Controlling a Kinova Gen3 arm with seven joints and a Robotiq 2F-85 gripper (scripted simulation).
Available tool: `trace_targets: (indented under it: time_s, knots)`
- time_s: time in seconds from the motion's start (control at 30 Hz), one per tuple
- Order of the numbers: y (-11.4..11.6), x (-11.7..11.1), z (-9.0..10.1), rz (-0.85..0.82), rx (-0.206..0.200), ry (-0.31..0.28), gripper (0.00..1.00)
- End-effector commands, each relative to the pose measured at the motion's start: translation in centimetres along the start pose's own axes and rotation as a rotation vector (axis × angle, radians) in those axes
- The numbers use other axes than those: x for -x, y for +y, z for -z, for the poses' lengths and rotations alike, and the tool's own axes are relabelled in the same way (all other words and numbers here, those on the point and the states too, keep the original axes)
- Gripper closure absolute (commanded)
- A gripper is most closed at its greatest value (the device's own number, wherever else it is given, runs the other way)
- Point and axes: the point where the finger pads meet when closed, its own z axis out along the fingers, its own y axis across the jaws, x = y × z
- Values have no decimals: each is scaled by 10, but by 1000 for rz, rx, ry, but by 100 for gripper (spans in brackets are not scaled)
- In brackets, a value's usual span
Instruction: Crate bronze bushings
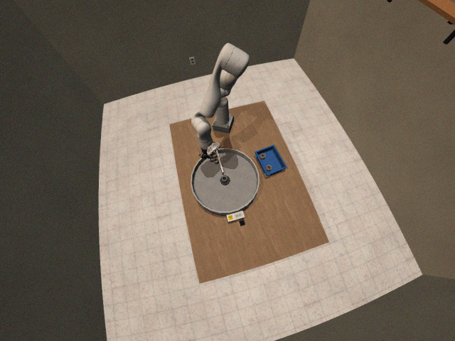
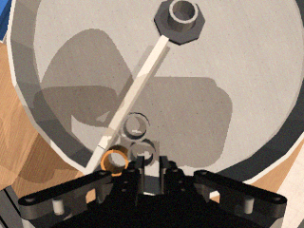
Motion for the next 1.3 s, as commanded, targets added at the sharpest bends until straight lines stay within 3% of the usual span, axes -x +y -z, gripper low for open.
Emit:
trace_targets:
  time_s: [0.0, 0.2, 0.6, 0.77, 1.27]
  knots:
    - [0, 0, 0, -1, 1, 0, 86]
    - [0, 0, -14, -1, 1, 1, 86]
    - [0, 0, -14, -1, 1, 1, 86]
    - [0, 0, -29, 0, 1, 2, 86]
    - [0, 0, -32, 0, 1, 2, 86]
